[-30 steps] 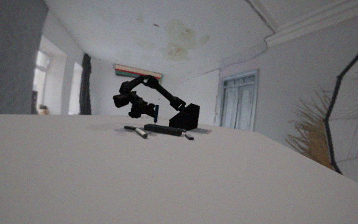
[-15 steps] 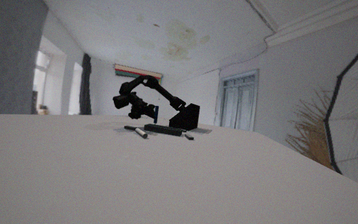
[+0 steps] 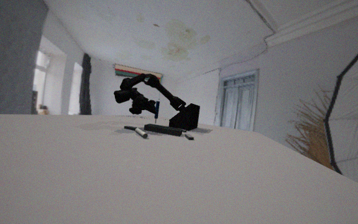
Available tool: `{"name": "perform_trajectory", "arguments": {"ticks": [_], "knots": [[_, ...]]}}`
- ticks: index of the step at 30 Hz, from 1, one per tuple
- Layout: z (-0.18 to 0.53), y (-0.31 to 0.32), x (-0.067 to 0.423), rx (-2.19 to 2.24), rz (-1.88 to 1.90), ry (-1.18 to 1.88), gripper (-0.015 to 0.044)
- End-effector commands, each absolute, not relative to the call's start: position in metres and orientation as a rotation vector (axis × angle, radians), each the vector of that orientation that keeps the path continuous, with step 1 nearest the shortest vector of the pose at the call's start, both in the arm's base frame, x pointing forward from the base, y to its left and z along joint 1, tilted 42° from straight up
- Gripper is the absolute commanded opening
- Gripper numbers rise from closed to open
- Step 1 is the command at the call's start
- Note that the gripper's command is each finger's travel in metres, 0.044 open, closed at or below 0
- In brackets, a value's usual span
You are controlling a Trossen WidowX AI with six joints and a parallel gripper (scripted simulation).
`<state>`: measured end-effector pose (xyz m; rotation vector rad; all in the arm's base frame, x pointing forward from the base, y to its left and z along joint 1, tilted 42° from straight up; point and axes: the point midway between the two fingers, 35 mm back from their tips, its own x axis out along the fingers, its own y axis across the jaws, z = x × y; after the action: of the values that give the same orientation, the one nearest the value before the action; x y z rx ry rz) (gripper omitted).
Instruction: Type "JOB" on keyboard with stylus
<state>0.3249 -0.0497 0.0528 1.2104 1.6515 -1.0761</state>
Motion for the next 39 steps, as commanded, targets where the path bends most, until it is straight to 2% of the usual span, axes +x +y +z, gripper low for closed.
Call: {"name": "perform_trajectory", "arguments": {"ticks": [1, 8, 11, 14, 25, 39], "knots": [[0.062, -0.042, 0.325, 1.217, -1.072, 1.648, 0.0081], [0.060, -0.044, 0.325, 1.211, -1.073, 1.647, 0.0084], [0.060, -0.044, 0.325, 1.211, -1.073, 1.647, 0.0064], [0.055, -0.039, 0.326, 1.211, -1.072, 1.647, 0.0000], [0.012, 0.018, 0.326, 1.220, -1.069, 1.651, 0.0000], [-0.003, 0.005, 0.326, 1.219, -1.070, 1.651, 0.0000]]}}
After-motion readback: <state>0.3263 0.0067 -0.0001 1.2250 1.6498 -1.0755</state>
